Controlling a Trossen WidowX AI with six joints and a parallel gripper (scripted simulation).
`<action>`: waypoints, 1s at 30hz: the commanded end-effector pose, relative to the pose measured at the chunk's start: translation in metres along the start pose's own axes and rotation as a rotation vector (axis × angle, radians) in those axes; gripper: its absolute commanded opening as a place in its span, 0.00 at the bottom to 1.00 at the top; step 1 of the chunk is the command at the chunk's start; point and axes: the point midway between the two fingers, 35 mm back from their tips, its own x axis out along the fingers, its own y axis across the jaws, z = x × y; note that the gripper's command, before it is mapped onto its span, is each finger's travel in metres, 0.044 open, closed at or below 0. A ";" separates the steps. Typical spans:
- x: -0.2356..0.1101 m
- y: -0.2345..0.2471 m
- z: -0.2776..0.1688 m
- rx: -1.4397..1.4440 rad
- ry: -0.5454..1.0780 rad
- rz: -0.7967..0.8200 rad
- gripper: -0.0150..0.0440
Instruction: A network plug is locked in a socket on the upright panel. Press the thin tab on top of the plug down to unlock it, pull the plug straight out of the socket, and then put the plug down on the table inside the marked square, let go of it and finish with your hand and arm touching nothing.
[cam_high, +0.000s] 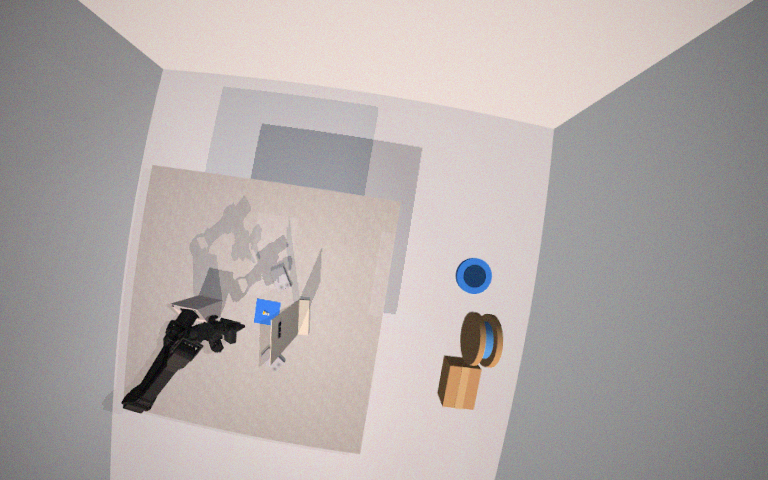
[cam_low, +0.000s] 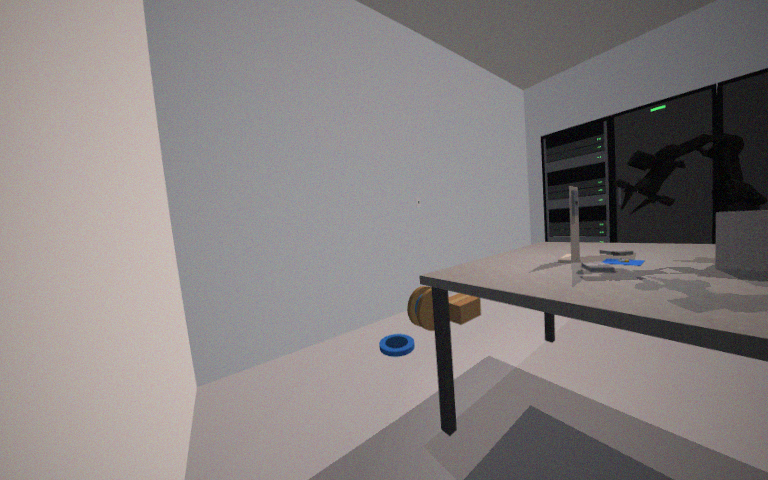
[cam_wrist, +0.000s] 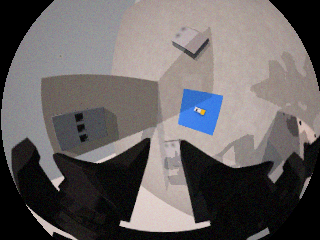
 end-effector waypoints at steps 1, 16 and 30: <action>-0.014 0.009 0.003 0.011 -0.002 0.016 0.52; -0.014 0.010 0.003 0.011 -0.002 0.016 1.00; -0.014 0.010 0.003 0.011 -0.002 0.016 1.00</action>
